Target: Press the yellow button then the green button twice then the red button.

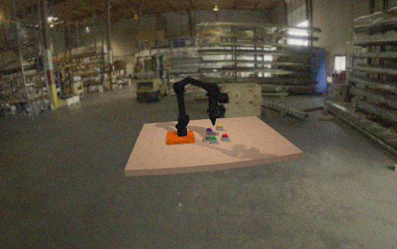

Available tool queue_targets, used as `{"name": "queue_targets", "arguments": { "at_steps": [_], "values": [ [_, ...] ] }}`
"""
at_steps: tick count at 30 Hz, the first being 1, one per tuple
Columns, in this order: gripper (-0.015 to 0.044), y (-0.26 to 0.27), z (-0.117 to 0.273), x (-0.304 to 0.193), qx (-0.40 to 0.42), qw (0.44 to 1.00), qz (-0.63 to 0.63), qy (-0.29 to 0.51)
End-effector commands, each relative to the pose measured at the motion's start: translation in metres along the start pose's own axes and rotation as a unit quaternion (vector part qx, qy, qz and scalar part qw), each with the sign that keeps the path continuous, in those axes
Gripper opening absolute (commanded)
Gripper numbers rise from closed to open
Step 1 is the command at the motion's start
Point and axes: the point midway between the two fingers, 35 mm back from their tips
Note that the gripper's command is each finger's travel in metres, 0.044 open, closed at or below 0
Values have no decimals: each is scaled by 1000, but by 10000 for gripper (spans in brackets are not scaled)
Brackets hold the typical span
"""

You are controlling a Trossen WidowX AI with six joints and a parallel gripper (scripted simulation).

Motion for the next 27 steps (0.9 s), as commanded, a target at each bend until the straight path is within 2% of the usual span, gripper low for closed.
{"name": "queue_targets", "arguments": {
  "at_steps": [1, 4, 27],
  "values": [
    [20, -1, -28, -3, 4, 1000, 4, 1],
    [20, 0, -57, -4, 4, 1000, 4, 2],
    [20, 0, -85, -4, 4, 1000, 4, 2]
  ]
}}
Point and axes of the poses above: the point midway between the two fingers, 35 mm back from their tips, its own z axis back along the fingers, its own y axis across the jaws, x = y × z, and after that the axes turned 13 degrees about -z, right-handed
